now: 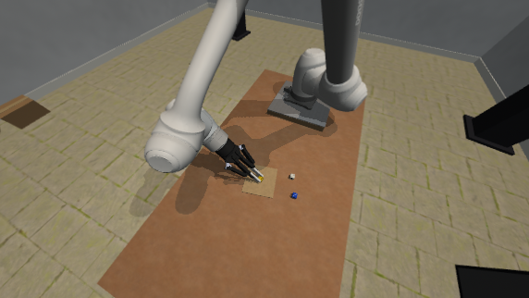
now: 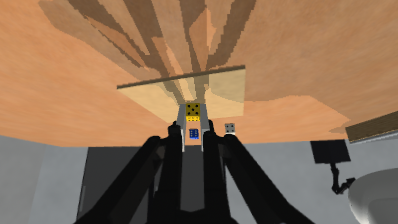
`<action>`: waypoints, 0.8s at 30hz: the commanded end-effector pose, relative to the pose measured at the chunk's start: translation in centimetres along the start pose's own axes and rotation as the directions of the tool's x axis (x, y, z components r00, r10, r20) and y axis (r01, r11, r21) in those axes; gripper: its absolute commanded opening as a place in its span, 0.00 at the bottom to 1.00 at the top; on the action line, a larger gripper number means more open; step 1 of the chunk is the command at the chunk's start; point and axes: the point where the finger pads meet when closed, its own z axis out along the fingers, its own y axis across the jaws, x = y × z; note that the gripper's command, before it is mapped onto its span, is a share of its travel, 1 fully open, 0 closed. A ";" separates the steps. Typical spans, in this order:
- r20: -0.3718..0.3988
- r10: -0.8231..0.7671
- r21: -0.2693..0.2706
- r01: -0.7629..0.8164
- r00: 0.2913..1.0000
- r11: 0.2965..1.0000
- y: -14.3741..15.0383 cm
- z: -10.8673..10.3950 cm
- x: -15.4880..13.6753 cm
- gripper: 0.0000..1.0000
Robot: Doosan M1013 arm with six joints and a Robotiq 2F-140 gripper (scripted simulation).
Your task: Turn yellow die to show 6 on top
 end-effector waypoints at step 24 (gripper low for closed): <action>0.000 0.000 0.000 0.000 1.000 1.000 0.0 0.0 0.0 0.19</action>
